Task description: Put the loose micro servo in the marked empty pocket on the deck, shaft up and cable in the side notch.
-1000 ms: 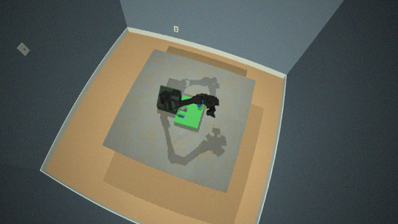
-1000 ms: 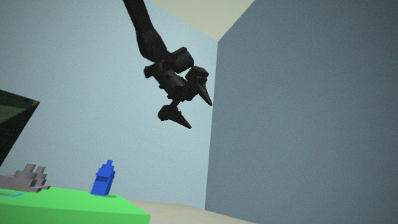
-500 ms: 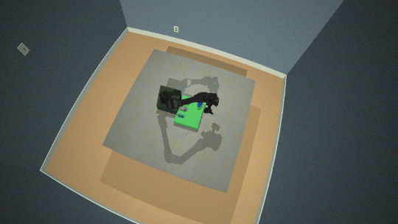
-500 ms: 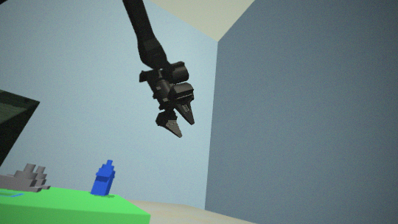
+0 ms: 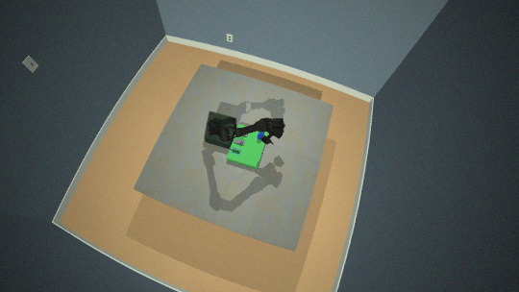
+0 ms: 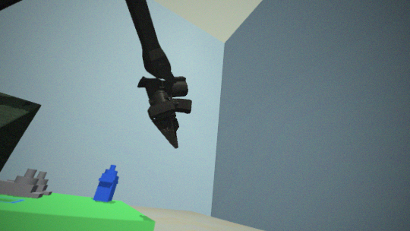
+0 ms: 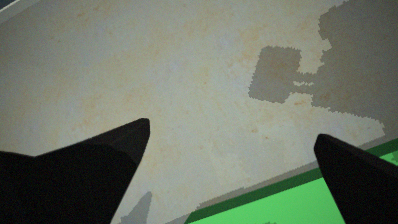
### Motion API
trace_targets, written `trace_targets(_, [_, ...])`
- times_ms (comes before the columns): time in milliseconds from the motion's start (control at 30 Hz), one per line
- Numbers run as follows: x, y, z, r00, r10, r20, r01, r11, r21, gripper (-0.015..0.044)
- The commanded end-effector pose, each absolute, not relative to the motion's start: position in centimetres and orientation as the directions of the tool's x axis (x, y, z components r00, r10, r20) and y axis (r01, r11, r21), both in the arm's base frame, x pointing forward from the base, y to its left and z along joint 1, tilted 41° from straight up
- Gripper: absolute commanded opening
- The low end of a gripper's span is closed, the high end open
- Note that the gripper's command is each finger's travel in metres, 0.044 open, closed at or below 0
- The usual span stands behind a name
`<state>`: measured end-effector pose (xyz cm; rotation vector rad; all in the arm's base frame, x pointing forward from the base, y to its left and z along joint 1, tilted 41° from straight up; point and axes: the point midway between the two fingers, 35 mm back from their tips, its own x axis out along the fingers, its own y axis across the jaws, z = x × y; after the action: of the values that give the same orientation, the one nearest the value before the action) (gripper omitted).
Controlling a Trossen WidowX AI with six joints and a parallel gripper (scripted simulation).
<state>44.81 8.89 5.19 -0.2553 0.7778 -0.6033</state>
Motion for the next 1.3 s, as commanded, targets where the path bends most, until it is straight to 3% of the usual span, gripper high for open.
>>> trace_targets(0, [44.1,9.2,3.9,0.521,-0.591,-0.616,0.494,0.797,-0.347,0.0440])
trace_targets(533, [40.4,9.8,-0.2,0.358,-0.597,-0.717,0.815,0.575,-0.071,0.0440])
trace_targets(933, [37.3,10.0,-2.5,0.212,-0.619,-0.756,0.967,0.244,0.072,0.0440])
trace_targets(1267, [34.6,10.0,-3.8,0.081,-0.645,-0.760,0.982,-0.080,0.172,0.0440])
